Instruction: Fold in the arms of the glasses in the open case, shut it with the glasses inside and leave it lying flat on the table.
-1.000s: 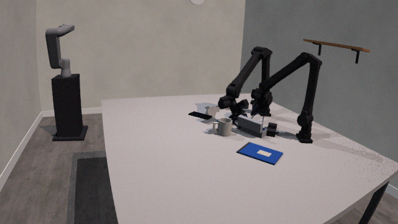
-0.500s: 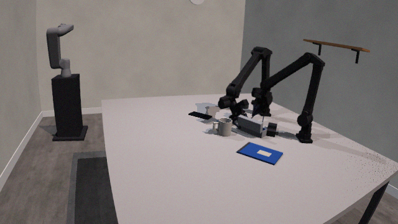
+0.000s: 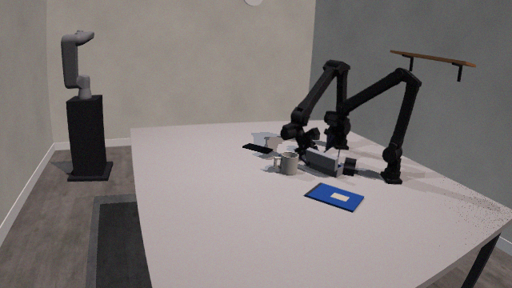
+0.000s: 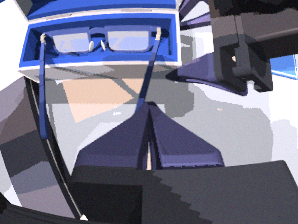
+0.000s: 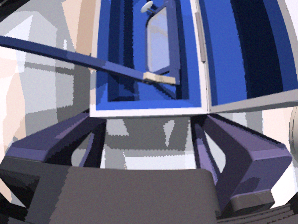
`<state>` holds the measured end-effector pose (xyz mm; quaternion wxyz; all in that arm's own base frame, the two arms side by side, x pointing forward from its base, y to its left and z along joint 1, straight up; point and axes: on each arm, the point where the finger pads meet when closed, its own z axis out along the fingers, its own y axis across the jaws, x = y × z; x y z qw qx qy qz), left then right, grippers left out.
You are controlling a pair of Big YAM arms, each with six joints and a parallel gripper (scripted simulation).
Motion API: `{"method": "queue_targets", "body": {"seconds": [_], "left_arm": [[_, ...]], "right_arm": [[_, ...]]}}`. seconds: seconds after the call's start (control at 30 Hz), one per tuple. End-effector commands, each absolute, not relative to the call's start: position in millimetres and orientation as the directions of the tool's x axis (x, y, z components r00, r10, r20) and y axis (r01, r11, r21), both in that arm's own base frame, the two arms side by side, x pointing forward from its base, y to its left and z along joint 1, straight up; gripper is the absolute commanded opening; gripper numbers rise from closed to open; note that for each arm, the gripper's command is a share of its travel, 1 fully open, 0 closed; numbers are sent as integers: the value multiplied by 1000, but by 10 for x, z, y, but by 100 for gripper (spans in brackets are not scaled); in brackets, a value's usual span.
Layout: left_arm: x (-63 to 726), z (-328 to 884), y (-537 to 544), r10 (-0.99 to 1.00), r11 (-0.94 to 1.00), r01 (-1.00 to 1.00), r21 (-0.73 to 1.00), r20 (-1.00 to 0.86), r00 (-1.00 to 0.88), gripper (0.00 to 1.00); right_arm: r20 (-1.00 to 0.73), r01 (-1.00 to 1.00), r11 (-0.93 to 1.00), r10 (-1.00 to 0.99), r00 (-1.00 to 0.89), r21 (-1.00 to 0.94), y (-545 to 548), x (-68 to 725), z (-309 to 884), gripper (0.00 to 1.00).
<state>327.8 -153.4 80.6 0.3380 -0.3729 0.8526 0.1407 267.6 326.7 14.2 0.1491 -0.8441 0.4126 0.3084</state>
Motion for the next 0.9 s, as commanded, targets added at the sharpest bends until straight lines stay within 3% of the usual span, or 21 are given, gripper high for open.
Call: {"method": "queue_targets", "body": {"seconds": [0.0, 0.87], "left_arm": [[3235, 770, -1441, -531, 688, -726, 13, -672, -516, 0], [3120, 767, -1301, -597, 688, -726, 7, -562, -572, 0]], "right_arm": [[-639, -799, -599, -636, 433, 54, 3192, 2657, 44, 57], [-639, -799, -599, -636, 433, 54, 3192, 2657, 44, 57]]}}
